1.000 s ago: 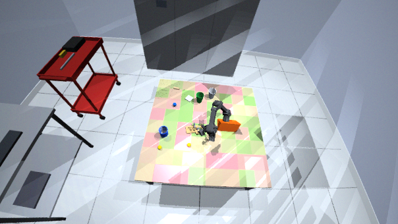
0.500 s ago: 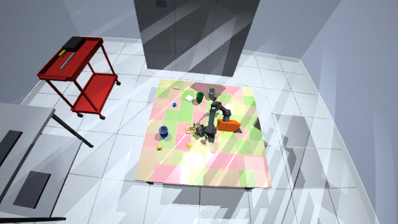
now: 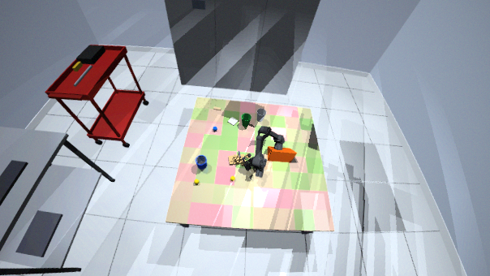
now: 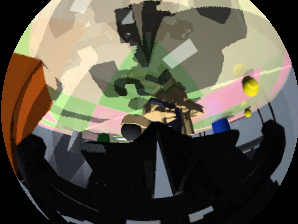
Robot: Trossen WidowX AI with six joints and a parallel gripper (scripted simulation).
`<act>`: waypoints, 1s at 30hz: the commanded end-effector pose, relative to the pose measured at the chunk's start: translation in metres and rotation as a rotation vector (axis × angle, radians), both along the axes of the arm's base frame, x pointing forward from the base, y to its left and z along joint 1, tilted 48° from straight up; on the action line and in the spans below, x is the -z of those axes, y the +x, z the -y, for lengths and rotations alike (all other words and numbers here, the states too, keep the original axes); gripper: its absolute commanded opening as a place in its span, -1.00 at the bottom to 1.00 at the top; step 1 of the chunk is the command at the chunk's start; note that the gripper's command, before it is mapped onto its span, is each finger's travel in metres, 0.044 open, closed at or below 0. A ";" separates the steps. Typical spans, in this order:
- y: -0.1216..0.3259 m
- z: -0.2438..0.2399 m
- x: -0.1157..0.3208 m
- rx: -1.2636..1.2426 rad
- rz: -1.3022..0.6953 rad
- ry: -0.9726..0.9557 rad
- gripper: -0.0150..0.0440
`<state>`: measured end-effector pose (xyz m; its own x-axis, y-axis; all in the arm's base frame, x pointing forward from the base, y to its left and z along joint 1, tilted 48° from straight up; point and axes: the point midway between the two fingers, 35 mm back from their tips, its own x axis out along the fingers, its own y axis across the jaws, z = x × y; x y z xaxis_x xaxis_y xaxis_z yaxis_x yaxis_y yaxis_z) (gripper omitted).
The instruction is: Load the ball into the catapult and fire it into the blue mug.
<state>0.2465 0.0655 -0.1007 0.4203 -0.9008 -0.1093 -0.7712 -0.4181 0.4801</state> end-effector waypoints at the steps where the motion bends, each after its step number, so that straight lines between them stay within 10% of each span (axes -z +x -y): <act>1: -0.002 0.007 0.005 -0.005 -0.008 -0.009 -0.49; 30: -0.001 0.003 0.027 -0.020 -0.027 -0.005 -0.49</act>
<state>0.2408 0.0339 -0.1314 0.4195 -0.9022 -0.1004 -0.7592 -0.4093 0.5060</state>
